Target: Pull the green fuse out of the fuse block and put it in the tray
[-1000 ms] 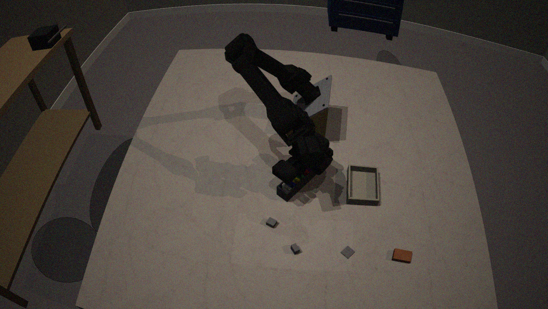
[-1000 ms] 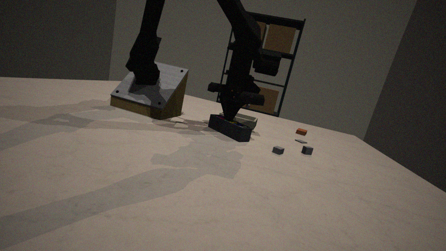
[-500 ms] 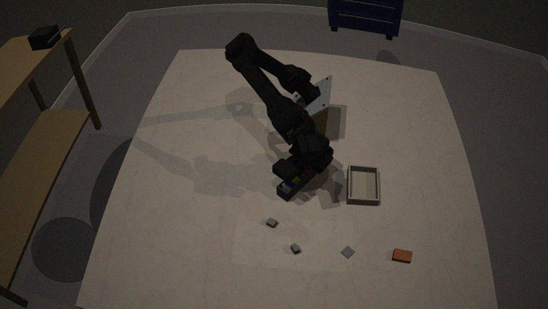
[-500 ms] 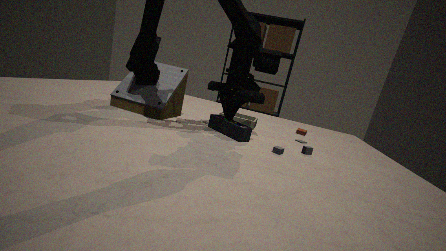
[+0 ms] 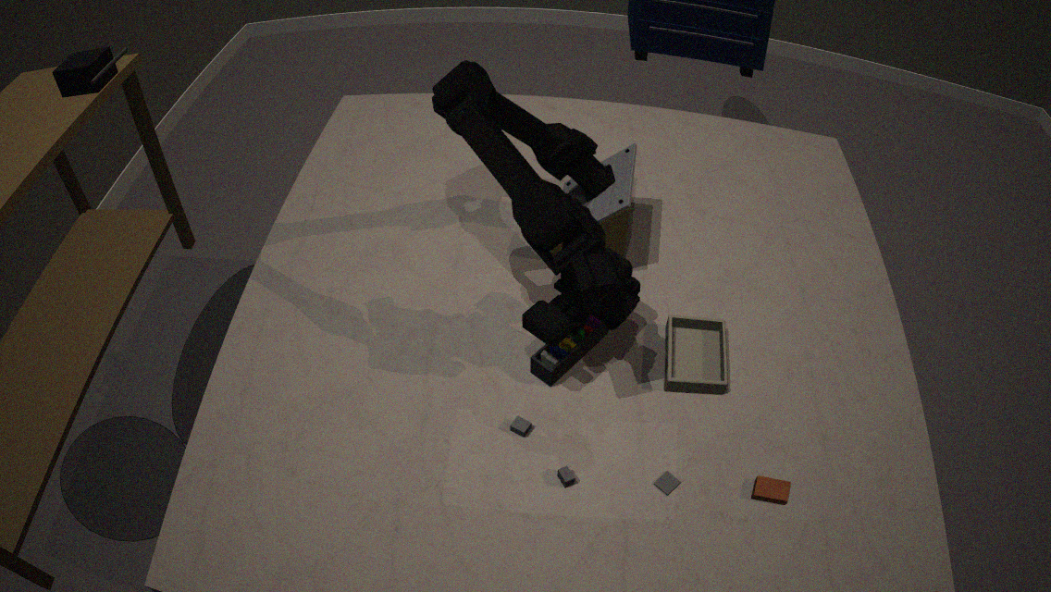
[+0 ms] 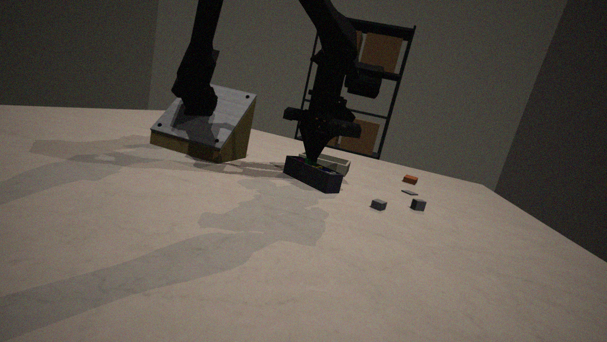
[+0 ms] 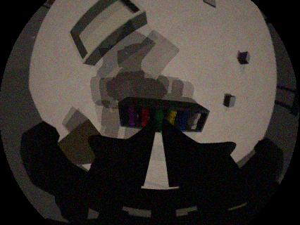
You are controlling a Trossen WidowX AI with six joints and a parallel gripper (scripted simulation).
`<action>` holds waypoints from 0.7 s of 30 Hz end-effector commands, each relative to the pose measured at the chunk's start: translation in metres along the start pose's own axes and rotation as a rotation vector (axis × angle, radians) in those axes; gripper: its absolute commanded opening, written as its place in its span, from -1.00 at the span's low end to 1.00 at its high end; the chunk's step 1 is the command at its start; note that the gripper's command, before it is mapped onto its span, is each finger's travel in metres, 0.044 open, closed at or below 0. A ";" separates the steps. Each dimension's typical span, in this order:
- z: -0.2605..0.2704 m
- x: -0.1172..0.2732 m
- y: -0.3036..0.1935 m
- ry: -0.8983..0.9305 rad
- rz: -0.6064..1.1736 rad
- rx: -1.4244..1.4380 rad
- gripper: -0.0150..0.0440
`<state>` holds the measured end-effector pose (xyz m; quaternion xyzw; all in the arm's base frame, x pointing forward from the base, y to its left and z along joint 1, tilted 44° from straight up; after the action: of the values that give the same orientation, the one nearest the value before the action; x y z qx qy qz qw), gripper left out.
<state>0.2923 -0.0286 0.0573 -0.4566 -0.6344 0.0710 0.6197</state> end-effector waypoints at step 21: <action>-0.001 0.013 0.000 0.001 -0.004 -0.004 -0.49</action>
<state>0.2938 -0.0215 0.0645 -0.4560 -0.6336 0.0718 0.6208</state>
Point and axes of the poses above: the point midway between the two fingers, 35 mm back from their tips, its own x axis back along the fingers, its own z axis across the jaws, y = z × x, the point moved 10 cm from there along x, back along the fingers, and after that the axes turned 14 degrees about x, right-handed, at the moved point
